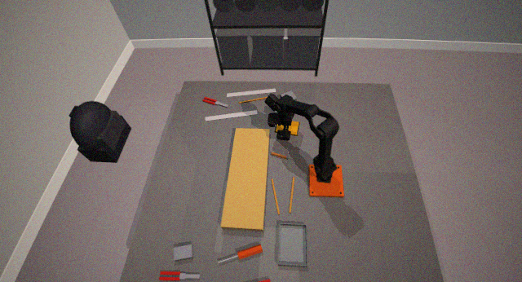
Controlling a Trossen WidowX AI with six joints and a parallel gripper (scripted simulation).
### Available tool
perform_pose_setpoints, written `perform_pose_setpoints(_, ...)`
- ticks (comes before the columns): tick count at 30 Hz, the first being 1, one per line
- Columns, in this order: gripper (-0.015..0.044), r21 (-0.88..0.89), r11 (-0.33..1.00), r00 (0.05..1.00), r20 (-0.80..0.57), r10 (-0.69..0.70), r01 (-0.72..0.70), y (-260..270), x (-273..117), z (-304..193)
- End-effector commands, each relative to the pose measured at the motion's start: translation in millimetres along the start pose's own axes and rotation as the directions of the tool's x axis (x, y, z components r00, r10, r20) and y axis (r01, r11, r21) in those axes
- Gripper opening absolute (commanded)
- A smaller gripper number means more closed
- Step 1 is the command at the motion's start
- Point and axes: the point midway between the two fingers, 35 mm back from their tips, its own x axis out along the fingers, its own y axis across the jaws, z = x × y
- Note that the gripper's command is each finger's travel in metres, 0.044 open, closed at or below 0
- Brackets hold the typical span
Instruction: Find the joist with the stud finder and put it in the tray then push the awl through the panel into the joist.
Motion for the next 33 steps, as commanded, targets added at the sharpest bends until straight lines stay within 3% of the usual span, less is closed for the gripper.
perform_pose_setpoints(1,0.0,0.009,0.999,0.999,0.006,-0.043,0.043,-1.1,-2.8,0.4)
perform_pose_setpoints(33,0.0,0.032,0.959,0.96,0.005,-0.281,0.281,6.0,-1.6,0.6)
